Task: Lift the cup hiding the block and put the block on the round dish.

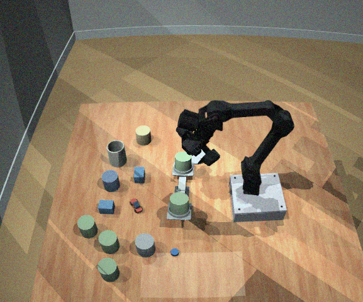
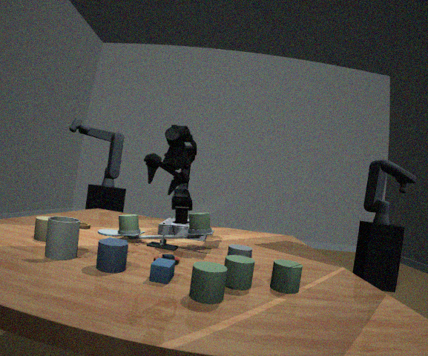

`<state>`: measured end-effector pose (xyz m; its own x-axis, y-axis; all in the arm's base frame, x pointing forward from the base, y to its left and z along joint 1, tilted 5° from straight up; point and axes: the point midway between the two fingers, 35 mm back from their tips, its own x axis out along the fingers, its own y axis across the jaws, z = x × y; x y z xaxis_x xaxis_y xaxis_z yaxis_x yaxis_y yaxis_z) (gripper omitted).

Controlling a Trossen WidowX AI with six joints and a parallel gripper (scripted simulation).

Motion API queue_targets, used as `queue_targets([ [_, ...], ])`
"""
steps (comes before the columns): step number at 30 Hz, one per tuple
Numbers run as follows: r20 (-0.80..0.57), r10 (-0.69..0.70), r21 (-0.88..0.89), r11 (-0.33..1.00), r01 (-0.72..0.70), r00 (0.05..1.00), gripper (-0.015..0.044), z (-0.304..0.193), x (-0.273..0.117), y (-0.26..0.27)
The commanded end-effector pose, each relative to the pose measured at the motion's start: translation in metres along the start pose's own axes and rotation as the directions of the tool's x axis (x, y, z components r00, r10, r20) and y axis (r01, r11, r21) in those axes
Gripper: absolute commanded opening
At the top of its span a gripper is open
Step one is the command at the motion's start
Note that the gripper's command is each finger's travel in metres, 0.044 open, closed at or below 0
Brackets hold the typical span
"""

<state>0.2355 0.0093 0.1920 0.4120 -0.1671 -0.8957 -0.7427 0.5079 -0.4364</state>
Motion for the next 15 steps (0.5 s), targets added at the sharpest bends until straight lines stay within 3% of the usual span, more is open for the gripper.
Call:
queue_targets([
  [1,-0.033,0.052,-0.132,0.990,-0.056,0.998,0.0440,-0.002,0.012,-0.014],
  [15,-0.104,0.238,-0.498,0.828,-0.258,0.966,0.0440,-0.025,0.065,-0.050],
])
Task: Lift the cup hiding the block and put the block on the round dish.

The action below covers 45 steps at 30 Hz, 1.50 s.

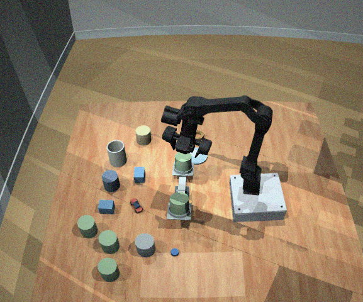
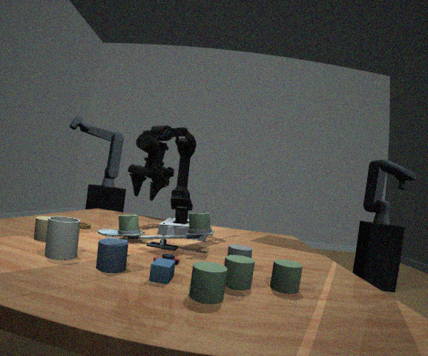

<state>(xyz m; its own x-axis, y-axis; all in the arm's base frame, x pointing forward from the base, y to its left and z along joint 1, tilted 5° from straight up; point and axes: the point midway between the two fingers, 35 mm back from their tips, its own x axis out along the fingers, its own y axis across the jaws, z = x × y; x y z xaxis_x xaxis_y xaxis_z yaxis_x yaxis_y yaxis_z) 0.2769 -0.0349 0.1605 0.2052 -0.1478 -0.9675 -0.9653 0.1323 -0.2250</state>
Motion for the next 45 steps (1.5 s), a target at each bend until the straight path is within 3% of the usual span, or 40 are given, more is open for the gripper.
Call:
queue_targets([
  [1,0.018,0.056,-0.126,0.991,-0.054,0.998,0.0440,-0.014,0.015,-0.011],
  [9,0.054,0.139,-0.300,0.947,-0.117,0.989,0.0440,-0.037,0.041,-0.021],
  [45,0.053,0.139,-0.300,0.947,-0.117,0.989,0.0440,-0.034,0.091,-0.015],
])
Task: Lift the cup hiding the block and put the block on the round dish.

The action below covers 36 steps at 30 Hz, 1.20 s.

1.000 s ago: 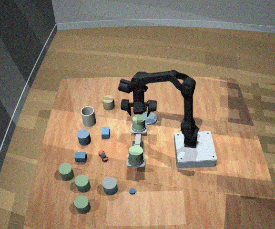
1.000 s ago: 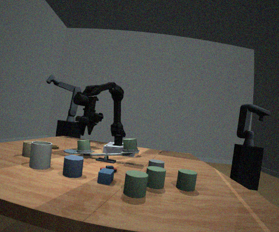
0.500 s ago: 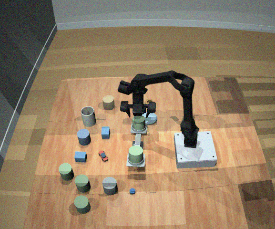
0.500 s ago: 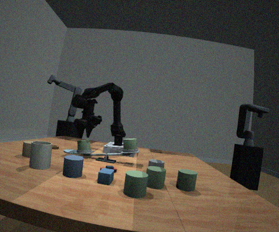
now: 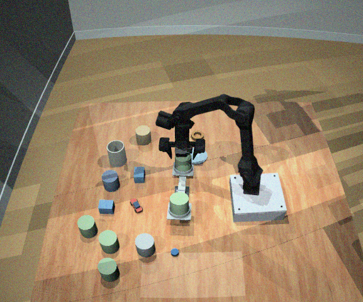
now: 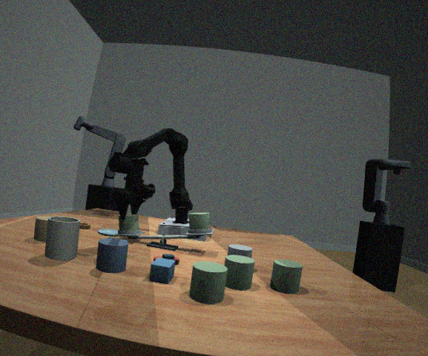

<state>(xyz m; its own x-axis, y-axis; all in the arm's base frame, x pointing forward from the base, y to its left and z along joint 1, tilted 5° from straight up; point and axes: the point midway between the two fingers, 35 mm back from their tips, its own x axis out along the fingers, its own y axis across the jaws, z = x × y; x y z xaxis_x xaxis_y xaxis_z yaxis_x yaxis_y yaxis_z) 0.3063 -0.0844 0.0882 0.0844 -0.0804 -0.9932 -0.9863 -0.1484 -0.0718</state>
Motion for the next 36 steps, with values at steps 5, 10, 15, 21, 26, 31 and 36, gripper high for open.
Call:
queue_targets([
  [5,0.006,0.007,-0.004,1.000,-0.007,1.000,0.0440,0.002,0.016,0.002],
  [10,0.006,0.007,-0.004,1.000,-0.007,1.000,0.0440,0.002,0.024,0.003],
  [15,0.006,0.007,-0.004,1.000,-0.007,1.000,0.0440,0.002,0.032,0.004],
  [21,0.006,0.007,-0.004,1.000,-0.007,1.000,0.0361,0.002,0.034,0.004],
  [26,0.006,0.007,-0.004,1.000,-0.007,1.000,0.0328,0.002,0.034,0.004],
  [31,0.006,0.007,-0.004,1.000,-0.007,1.000,0.0295,0.002,0.034,0.004],
  [36,0.006,0.007,-0.004,1.000,-0.007,1.000,0.0163,0.002,0.032,0.004],
])
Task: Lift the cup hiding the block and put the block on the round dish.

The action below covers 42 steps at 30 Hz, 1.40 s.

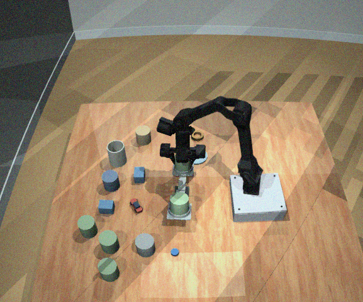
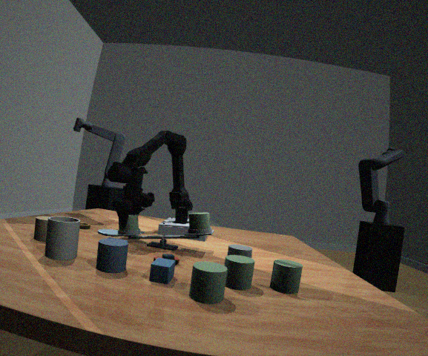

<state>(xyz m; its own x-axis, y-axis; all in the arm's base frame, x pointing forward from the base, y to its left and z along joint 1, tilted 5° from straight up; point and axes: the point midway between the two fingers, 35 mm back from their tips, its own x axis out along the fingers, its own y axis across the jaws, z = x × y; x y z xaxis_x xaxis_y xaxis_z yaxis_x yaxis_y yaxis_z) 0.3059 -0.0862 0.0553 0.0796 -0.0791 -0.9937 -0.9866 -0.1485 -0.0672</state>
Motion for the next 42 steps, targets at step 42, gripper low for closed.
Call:
queue_targets([
  [42,0.004,0.001,-0.004,1.000,-0.001,1.000,0.0000,-0.002,-0.052,-0.007],
])
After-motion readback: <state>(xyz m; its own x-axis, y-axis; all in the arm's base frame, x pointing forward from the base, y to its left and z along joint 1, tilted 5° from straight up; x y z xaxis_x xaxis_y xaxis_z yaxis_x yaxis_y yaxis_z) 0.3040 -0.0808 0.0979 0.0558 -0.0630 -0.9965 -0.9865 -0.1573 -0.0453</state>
